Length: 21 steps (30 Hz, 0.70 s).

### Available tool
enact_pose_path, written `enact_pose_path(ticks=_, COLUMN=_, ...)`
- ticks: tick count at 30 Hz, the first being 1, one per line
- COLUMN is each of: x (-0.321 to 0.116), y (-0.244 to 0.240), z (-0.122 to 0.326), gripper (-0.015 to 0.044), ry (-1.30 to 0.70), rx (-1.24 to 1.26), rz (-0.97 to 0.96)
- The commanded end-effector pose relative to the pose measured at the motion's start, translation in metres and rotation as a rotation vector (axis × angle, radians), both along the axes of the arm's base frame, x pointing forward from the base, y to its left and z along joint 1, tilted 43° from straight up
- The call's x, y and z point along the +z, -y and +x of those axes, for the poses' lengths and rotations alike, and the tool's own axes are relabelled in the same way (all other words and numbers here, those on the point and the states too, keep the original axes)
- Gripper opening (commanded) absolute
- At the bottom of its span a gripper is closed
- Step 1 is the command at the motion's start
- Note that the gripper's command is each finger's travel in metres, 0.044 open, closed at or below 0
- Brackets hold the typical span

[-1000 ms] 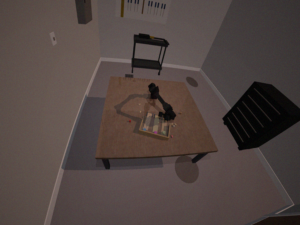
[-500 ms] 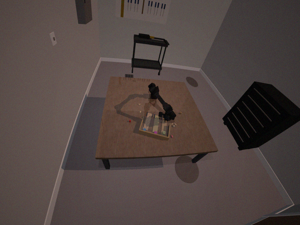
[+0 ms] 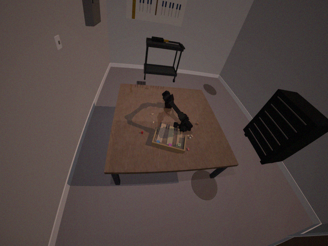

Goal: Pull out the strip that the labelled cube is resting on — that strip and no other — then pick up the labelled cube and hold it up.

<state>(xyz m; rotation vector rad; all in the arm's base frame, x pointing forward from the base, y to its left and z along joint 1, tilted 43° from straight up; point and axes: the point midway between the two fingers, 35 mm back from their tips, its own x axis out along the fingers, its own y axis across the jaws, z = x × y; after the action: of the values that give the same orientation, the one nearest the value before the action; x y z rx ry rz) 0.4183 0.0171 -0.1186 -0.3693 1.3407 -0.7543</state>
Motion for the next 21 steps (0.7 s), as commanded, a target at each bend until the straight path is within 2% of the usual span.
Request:
enact_pose_path(ticks=1, x=-0.006, y=0.001, z=-0.012, gripper=0.0, ry=-0.018, rx=-0.008, rz=0.002)
enact_pose_path(ticks=21, x=-0.013, y=-0.005, z=-0.041, gripper=0.0, ry=-0.02, rx=-0.008, rz=0.003)
